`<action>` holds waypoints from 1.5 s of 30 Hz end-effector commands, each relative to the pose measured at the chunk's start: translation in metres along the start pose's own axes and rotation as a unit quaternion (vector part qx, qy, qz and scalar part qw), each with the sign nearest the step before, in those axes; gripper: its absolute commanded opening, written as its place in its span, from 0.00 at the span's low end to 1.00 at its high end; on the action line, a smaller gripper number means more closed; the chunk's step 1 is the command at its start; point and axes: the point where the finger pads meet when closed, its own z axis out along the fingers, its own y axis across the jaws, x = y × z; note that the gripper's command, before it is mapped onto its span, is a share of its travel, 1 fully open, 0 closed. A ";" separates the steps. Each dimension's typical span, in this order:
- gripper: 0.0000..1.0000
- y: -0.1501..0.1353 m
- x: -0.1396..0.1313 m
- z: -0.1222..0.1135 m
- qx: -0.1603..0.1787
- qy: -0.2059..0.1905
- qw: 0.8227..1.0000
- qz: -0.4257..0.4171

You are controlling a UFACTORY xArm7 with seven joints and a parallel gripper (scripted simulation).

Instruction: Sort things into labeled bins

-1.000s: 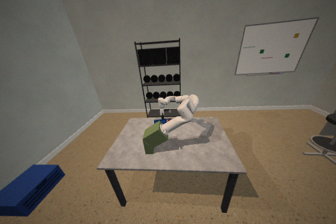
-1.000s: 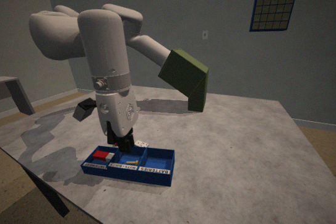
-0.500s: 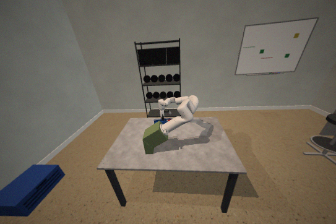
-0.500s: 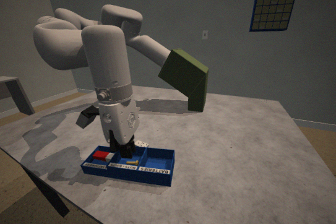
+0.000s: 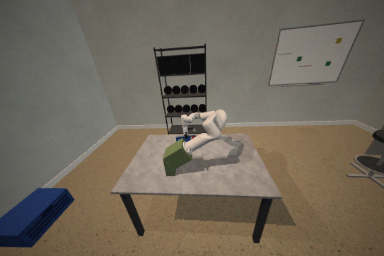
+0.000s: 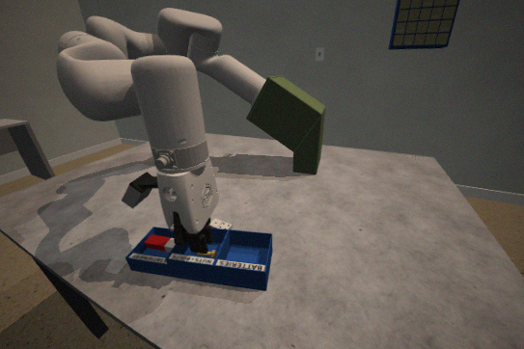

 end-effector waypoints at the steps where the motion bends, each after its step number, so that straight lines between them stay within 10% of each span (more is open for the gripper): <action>1: 0.00 -0.001 -0.001 -0.002 0.002 -0.001 1.000 0.000; 4: 0.00 0.000 0.000 -0.002 0.002 -0.001 1.000 0.000; 5: 0.30 0.000 0.000 -0.002 0.002 -0.001 1.000 0.000; 45: 0.30 0.000 0.000 -0.030 0.002 -0.001 1.000 0.000</action>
